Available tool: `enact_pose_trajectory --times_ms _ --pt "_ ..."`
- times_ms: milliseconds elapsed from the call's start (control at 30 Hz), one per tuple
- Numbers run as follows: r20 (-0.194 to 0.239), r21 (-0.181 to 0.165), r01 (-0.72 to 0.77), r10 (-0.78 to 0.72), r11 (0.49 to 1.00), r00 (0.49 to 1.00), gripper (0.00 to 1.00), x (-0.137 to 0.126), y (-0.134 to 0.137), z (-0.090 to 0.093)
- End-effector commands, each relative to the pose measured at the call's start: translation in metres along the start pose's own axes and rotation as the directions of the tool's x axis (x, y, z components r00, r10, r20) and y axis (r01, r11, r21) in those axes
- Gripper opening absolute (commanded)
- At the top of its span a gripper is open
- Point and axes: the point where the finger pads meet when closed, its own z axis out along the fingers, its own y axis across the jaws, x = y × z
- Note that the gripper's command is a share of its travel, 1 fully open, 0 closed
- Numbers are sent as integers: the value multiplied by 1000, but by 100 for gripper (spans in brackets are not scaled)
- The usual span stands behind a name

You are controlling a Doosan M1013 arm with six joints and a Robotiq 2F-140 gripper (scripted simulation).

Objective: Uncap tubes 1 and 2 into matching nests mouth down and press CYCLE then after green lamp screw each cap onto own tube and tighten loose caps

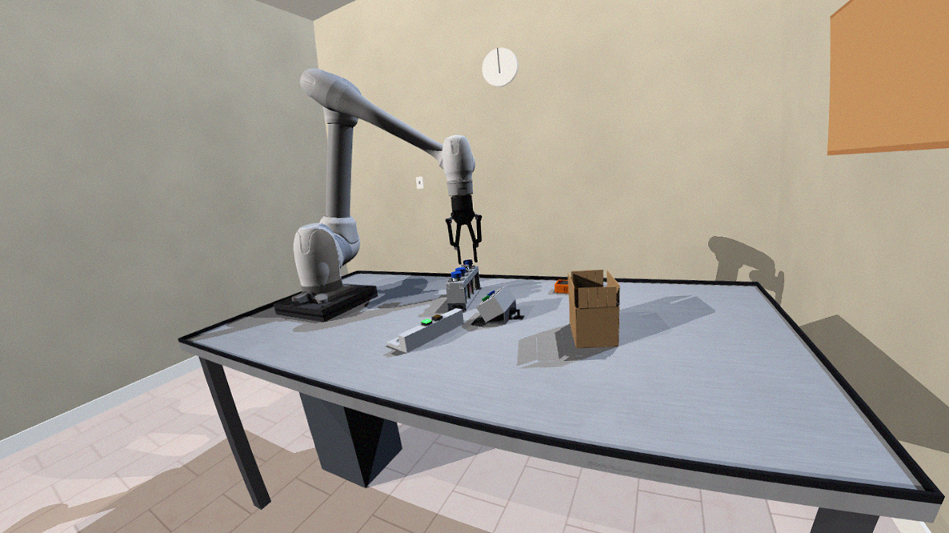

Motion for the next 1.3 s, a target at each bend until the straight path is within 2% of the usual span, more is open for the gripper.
enact_pose_trajectory --times_ms 0,267,300,767,933,1033,1267 --pt "0 -1 0 0 1000 1000 41 0 0 1" --pt "0 -1 0 0 1000 1000 41 0 0 3" --pt "0 -1 0 0 1000 1000 30 0 0 3" --pt "0 -1 0 0 1000 1000 30 0 0 3" --pt "0 -1 -166 166 986 986 30 0 0 3" --pt "0 -1 -199 199 980 980 30 0 0 3" --pt "0 -1 -420 420 907 907 30 0 0 3"
